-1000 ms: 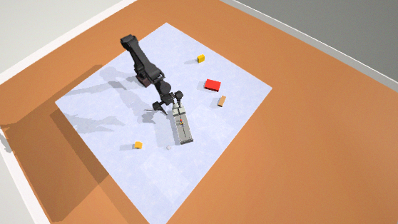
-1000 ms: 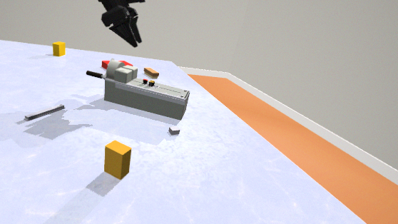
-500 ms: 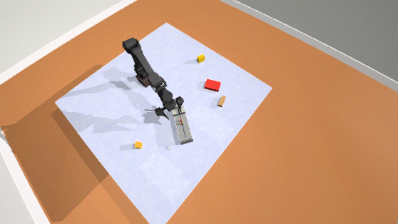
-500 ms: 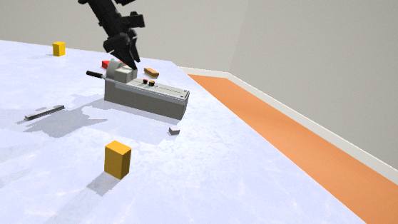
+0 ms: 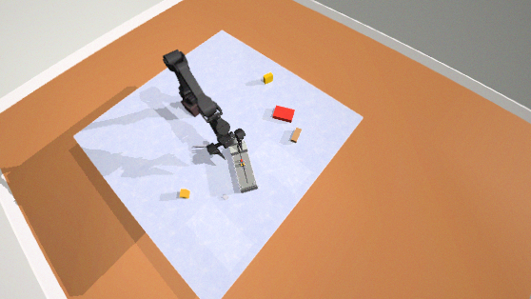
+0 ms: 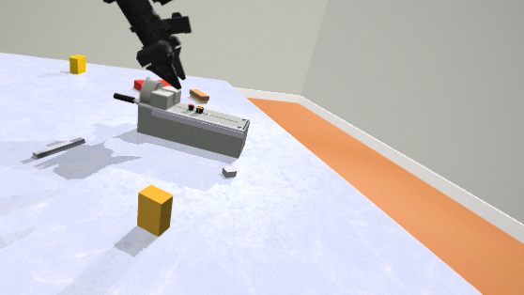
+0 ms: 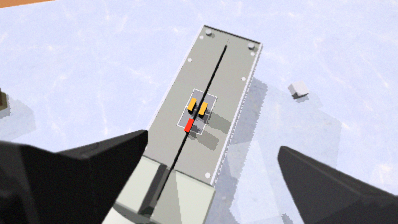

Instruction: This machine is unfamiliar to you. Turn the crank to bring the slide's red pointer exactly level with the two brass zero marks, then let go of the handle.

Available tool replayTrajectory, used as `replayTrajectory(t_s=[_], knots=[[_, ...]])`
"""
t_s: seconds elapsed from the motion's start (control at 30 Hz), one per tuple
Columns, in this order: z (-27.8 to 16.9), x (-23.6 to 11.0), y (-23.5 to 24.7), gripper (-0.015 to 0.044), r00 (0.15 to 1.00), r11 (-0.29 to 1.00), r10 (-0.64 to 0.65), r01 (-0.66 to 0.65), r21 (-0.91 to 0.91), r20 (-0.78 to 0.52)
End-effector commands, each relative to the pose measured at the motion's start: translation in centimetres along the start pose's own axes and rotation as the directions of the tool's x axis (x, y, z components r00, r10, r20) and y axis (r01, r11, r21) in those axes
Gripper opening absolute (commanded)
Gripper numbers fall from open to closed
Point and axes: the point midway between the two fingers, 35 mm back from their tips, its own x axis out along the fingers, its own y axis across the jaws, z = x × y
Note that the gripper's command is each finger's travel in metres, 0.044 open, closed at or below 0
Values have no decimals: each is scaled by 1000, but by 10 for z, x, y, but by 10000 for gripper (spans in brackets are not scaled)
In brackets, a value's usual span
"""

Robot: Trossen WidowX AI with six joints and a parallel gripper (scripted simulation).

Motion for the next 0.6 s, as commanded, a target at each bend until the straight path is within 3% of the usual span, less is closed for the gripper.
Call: replayTrajectory(t_s=[0.0,0.23,0.57], knots=[[12,-13,1,440,1000,1000,4,-4,-4,6],[33,-43,1,440,1000,1000,-1,1,2,6],[-10,-76,31,440,995,991,-93,90,95,29]])
